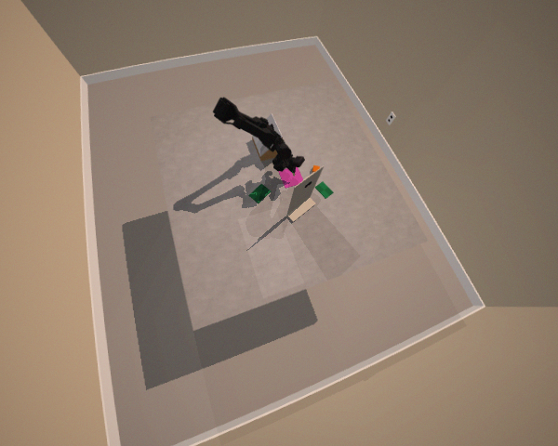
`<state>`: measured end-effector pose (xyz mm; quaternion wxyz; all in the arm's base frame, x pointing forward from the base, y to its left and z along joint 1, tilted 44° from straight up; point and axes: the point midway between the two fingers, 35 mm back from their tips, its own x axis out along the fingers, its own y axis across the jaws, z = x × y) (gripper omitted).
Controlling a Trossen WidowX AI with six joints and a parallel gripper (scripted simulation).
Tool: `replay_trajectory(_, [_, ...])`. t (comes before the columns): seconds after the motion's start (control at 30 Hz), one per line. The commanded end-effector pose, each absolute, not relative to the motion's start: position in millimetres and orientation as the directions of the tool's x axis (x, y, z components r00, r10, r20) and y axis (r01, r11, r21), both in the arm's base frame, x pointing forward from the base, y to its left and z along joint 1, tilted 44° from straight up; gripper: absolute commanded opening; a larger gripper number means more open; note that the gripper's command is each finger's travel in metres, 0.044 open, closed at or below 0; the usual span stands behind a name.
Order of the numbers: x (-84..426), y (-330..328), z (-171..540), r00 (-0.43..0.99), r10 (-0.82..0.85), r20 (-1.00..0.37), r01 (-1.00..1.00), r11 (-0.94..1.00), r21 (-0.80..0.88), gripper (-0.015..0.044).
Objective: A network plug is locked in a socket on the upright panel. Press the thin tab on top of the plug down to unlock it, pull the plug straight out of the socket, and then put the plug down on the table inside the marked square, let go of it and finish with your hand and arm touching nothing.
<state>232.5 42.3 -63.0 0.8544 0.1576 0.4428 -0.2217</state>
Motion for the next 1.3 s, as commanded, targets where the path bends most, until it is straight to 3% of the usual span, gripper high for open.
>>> replay_trajectory(0.0, [231.3,38.9,-67.1,0.505,-0.237,-0.83,0.514,0.855,0.068,0.0])
replay_trajectory(1.27, [232.7,14.7,-87.8,0.507,-0.24,-0.828,0.513,0.856,0.066,0.0])
